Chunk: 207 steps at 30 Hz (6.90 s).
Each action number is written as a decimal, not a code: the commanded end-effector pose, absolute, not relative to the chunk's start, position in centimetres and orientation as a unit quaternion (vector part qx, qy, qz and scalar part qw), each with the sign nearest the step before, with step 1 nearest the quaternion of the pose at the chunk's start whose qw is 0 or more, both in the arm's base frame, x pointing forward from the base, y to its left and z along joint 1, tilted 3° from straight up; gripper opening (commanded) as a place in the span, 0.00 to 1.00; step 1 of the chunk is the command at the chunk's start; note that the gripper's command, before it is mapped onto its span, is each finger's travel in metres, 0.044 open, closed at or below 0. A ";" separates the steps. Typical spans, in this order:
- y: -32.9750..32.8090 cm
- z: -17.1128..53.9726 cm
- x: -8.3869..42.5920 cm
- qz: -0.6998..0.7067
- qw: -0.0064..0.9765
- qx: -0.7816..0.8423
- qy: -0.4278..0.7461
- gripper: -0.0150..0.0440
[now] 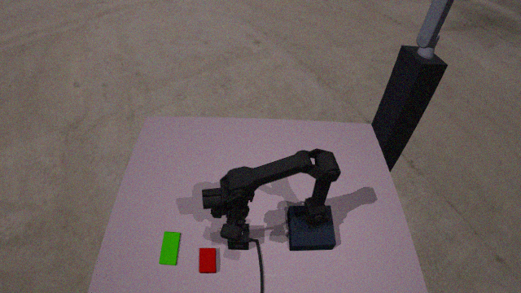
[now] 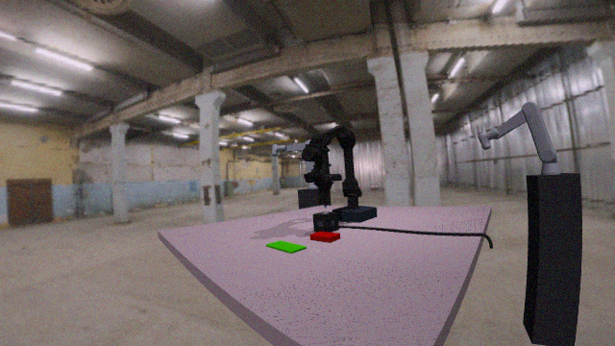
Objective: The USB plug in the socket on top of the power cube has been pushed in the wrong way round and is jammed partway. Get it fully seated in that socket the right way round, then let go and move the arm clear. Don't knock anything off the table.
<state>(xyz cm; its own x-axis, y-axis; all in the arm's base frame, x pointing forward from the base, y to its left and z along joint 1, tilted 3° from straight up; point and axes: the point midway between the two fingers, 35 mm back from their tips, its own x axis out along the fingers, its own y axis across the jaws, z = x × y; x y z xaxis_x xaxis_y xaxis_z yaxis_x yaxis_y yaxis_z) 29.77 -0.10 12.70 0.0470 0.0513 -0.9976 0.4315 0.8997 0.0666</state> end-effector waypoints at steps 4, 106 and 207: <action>-0.1 12.6 29.7 -0.196 0.682 0.240 0.663 0.25; -0.1 12.2 29.8 -0.524 0.442 0.573 0.449 0.25; -0.2 10.9 29.9 -0.520 0.447 0.569 0.453 0.25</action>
<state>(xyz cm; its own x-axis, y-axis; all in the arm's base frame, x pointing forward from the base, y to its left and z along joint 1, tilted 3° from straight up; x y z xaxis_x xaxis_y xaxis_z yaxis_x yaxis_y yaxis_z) 29.93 -0.16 11.12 0.0507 0.0508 -0.9974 0.9802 -0.1940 0.0400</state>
